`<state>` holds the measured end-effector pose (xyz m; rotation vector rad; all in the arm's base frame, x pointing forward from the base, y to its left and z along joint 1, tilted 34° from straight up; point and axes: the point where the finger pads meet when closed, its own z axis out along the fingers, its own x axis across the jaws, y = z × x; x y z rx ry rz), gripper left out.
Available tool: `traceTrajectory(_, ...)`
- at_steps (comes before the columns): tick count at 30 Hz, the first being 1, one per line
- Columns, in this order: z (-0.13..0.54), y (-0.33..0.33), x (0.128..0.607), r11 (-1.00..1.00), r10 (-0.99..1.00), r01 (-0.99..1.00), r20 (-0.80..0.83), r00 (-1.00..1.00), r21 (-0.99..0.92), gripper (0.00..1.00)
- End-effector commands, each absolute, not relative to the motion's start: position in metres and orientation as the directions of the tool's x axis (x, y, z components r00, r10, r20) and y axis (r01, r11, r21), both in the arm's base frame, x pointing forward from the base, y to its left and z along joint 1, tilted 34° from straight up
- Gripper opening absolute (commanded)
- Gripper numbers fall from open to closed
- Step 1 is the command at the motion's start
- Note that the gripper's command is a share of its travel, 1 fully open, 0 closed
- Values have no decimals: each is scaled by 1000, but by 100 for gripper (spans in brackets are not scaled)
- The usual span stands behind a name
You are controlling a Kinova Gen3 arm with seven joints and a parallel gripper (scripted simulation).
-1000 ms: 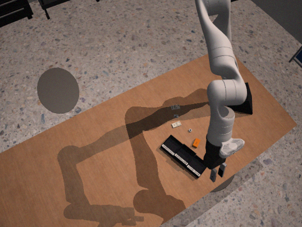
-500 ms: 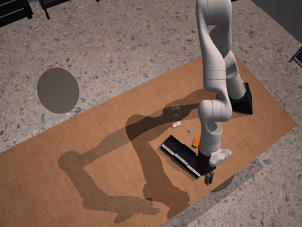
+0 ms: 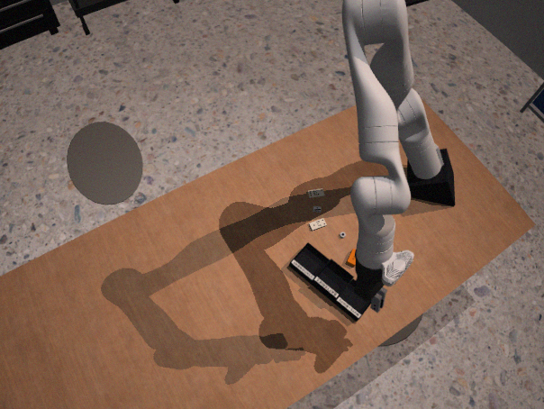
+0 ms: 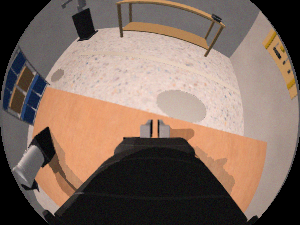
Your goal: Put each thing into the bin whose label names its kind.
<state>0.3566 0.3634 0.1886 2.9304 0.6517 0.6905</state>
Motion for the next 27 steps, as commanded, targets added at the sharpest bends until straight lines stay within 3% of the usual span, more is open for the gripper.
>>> traceTrajectory(1, 190, 340, 348, -863, 505, 462, 362, 784, 202, 31)
traceTrajectory(14, 193, 274, 312, -626, 775, 704, 170, 609, 335, 31)
traceTrajectory(27, 215, 188, 280, -225, 953, 879, -92, 288, 420, 31)
